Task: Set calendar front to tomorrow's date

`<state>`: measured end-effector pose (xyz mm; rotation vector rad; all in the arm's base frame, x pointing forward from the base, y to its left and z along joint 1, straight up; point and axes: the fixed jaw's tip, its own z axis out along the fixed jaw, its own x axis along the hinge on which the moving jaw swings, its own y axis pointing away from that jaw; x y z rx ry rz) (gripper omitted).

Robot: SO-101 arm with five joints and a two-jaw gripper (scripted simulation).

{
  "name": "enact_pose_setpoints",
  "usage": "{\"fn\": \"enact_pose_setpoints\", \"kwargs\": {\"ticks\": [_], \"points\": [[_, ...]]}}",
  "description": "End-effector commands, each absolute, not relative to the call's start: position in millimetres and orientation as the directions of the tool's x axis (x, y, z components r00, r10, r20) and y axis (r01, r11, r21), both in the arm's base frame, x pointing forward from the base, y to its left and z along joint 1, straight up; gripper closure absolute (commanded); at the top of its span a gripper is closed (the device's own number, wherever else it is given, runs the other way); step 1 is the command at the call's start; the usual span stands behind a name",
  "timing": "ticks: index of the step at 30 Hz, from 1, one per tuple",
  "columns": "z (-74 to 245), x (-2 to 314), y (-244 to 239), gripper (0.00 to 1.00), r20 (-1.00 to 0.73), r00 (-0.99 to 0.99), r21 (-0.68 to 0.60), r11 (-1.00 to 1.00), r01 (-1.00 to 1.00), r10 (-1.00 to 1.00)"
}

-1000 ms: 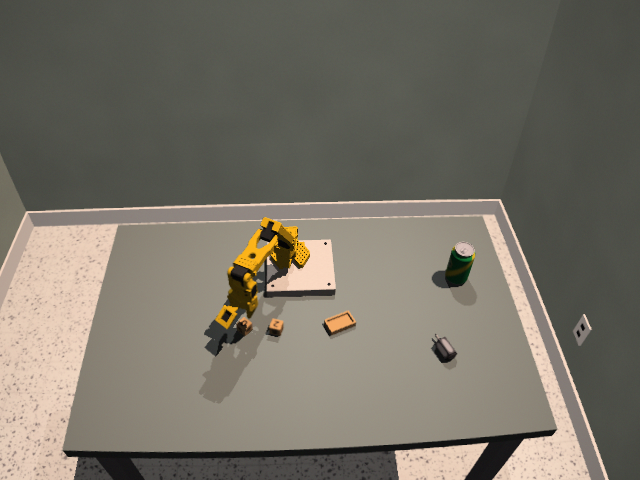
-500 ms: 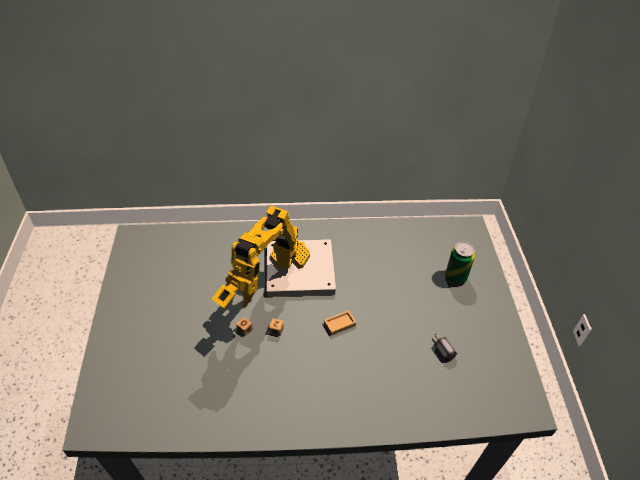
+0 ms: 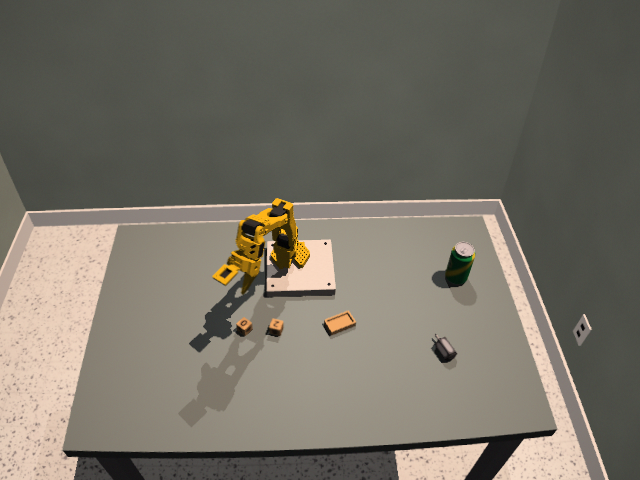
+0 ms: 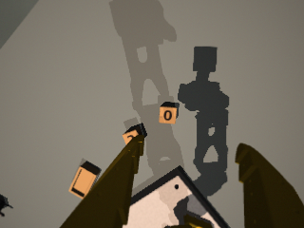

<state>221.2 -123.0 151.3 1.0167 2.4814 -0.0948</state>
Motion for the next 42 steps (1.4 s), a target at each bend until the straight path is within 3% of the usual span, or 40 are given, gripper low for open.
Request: {"fn": "enact_pose_setpoints", "kwargs": {"ticks": [1,20,33,42], "points": [[158,221,-120,0.65,-0.453,-0.617,0.114,0.728,0.675,0.643],[155,220,-120,0.65,-0.465,-0.722,0.036,0.826,0.562,0.512],[149,216,-119,0.65,-0.452,-0.866,-0.119,0.947,0.297,0.215],[142,212,-119,0.65,-0.383,-0.916,-0.267,0.964,-0.015,-0.121]]}}
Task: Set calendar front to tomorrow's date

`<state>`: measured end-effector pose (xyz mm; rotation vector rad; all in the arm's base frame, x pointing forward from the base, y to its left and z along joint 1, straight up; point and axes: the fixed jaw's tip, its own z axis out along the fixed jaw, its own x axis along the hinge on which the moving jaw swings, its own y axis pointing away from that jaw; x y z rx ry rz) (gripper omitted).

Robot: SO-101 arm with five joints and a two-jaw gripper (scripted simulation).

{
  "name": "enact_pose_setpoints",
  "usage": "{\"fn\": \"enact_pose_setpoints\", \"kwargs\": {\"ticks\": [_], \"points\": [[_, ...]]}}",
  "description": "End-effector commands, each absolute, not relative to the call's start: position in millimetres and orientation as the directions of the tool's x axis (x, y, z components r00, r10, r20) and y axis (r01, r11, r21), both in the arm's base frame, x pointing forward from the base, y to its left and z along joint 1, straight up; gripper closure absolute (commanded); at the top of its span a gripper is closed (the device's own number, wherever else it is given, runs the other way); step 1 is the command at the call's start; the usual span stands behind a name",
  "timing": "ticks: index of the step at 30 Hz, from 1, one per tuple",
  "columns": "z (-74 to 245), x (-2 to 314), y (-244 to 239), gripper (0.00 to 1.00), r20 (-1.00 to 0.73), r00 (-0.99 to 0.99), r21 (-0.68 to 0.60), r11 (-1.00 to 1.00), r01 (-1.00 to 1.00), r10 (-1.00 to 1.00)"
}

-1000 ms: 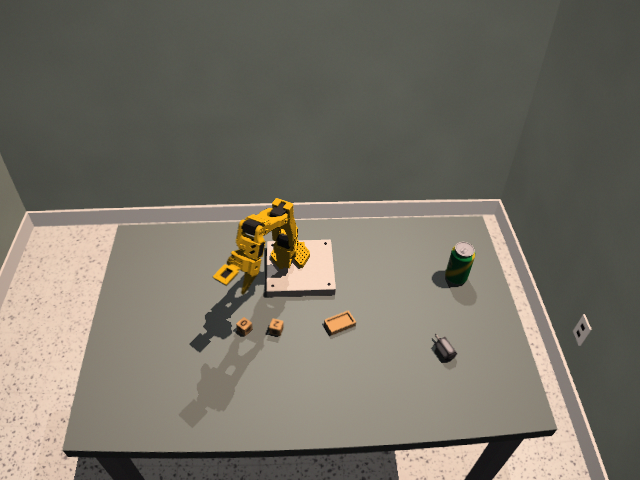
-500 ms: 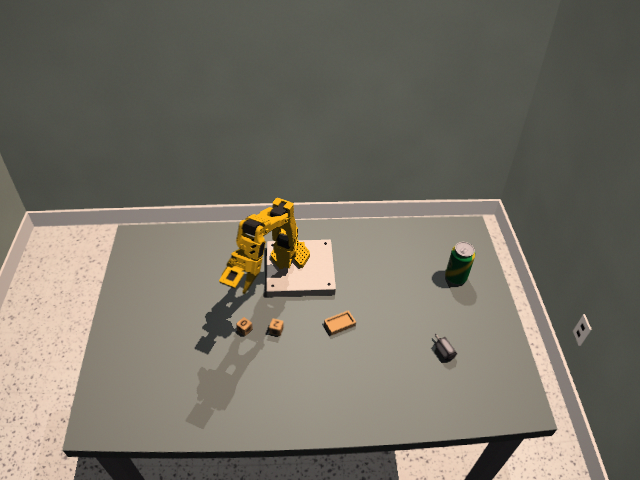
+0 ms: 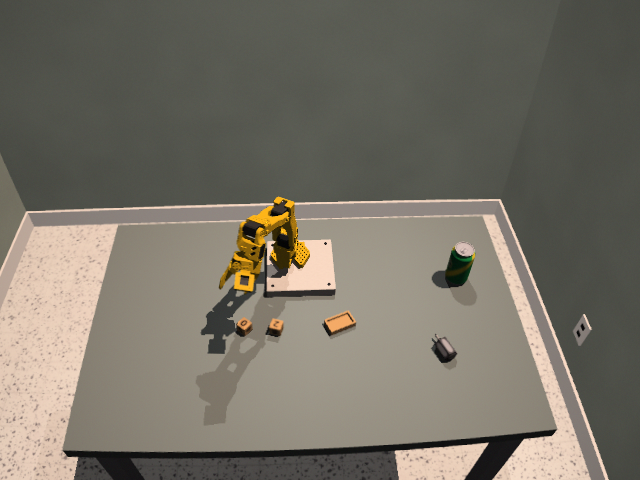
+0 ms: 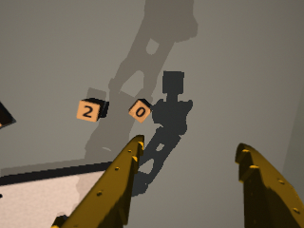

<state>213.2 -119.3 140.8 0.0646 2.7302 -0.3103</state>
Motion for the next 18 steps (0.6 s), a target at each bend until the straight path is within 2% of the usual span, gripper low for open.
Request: {"fn": "enact_pose_setpoints", "kwargs": {"ticks": [1,6,8,18], "points": [[141.8,211.8,-119.0,0.65,-0.372,-0.914,-0.282,0.958,-0.051,-0.158],[138.3,209.5,-119.4,0.65,-0.312,-0.889,-0.348,0.911,-0.222,-0.336],[138.3,209.5,-119.4,0.65,-0.312,-0.889,-0.348,0.911,-0.222,-0.336],[132.7,205.7,-120.4,0.65,-0.191,-0.779,-0.427,0.765,-0.482,-0.597]]}}
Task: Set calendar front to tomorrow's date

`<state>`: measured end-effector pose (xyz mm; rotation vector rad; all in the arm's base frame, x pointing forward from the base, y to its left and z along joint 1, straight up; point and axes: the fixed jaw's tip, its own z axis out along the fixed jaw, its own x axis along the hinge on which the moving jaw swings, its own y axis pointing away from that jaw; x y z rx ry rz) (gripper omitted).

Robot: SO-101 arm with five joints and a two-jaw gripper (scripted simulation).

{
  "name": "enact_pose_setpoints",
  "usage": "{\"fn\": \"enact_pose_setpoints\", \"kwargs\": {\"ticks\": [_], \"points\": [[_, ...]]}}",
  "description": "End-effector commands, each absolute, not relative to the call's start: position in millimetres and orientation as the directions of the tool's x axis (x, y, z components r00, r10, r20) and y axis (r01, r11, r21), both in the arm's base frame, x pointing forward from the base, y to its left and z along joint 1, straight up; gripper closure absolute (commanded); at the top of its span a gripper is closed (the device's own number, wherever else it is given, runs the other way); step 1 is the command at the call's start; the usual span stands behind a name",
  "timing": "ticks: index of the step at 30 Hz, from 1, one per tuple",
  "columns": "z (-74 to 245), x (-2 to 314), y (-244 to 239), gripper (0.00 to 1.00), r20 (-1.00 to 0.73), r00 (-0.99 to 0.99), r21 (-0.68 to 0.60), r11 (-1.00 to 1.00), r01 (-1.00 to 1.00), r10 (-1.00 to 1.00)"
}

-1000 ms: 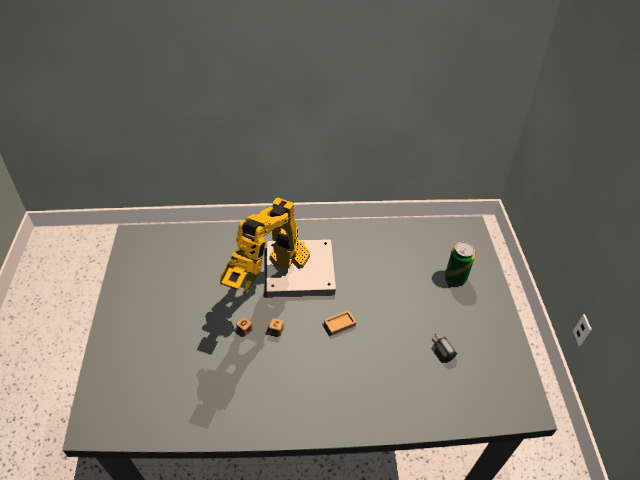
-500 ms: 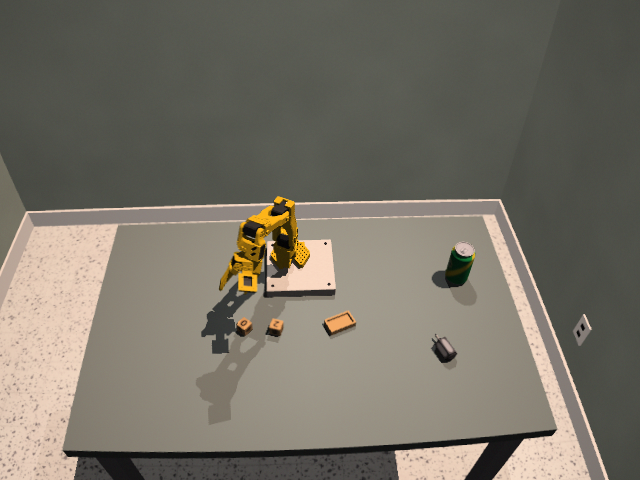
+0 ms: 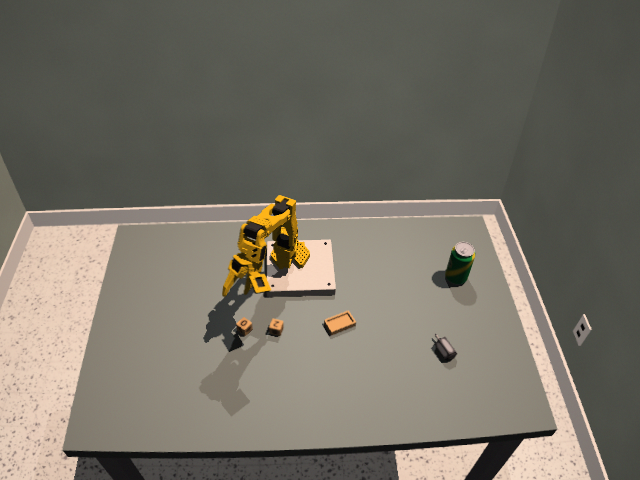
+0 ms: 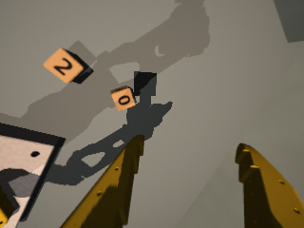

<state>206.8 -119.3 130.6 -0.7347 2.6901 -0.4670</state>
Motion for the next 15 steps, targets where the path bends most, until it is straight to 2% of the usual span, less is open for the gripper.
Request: {"fn": "enact_pose_setpoints", "kwargs": {"ticks": [1,15], "points": [[132.3,205.5,-120.5,0.65,-0.18,-0.768,-0.431,0.751,-0.5,-0.614],[129.5,203.6,-121.2,0.65,-0.11,-0.68,-0.454,0.645,-0.614,-0.725]]}}
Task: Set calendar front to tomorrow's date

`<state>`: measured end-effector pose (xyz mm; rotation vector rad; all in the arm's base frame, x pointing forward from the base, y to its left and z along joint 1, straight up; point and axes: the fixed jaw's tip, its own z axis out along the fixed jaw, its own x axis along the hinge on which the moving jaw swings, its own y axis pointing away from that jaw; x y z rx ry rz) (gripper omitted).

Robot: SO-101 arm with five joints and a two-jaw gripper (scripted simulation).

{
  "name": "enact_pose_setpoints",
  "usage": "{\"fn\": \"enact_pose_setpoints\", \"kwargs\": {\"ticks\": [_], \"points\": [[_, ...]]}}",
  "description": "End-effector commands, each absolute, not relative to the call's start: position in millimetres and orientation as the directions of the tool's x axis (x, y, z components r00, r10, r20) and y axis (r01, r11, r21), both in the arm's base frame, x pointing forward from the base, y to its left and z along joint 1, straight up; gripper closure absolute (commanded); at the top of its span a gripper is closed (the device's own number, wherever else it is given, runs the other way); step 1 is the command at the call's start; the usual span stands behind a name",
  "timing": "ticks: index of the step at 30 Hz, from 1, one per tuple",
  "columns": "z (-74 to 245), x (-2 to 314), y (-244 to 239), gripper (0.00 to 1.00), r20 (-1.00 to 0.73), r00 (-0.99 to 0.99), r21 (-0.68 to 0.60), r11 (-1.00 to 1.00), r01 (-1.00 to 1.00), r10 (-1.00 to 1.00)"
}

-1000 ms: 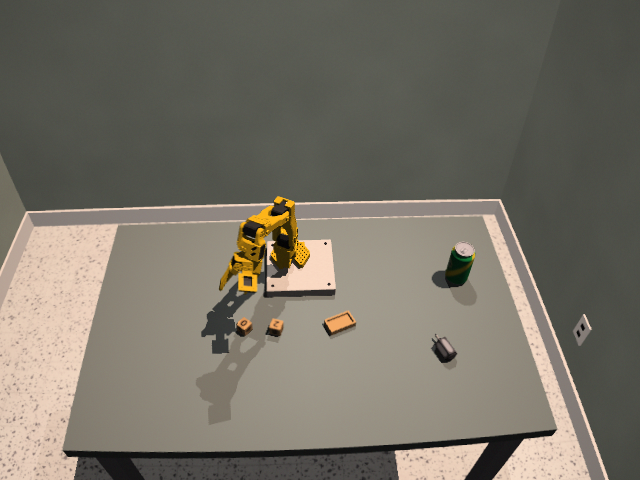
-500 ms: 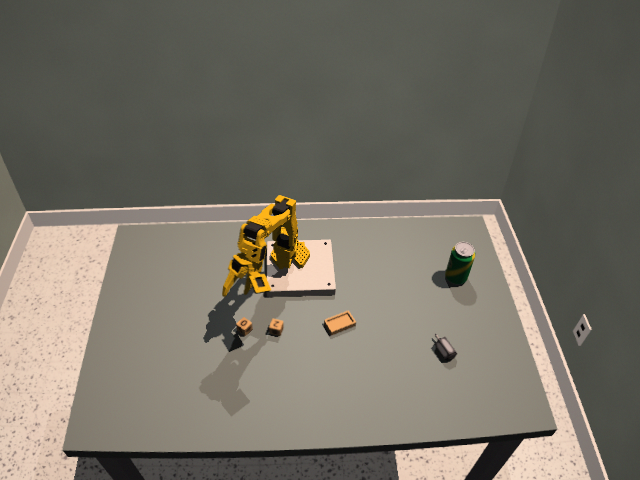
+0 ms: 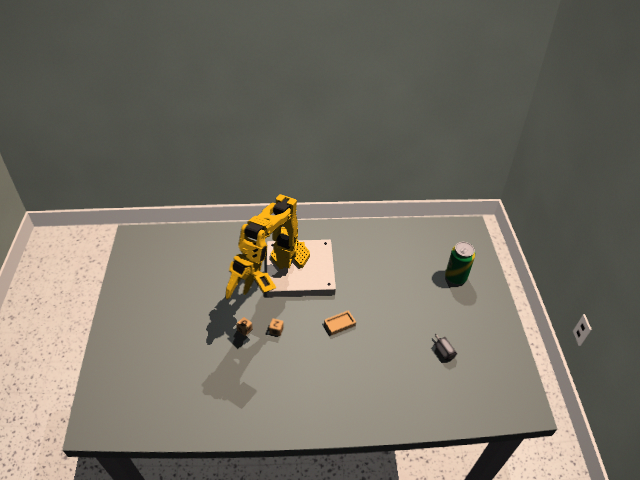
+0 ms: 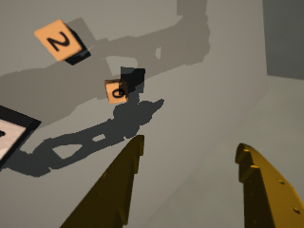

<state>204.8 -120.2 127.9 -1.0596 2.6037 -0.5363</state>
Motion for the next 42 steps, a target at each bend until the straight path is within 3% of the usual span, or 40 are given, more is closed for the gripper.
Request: {"fn": "enact_pose_setpoints", "kwargs": {"ticks": [1,15,34,42], "points": [[129,204,-121,0.65,-0.108,-0.678,-0.455,0.642,-0.617,-0.727],[123,204,-121,0.65,-0.099,-0.676,-0.43,0.644,-0.633,-0.73],[37,189,-113,0.65,-0.007,-0.695,-0.029,0.695,-0.718,-0.719],[29,186,-111,0.65,0.003,-0.696,0.014,0.695,-0.718,-0.719]]}}
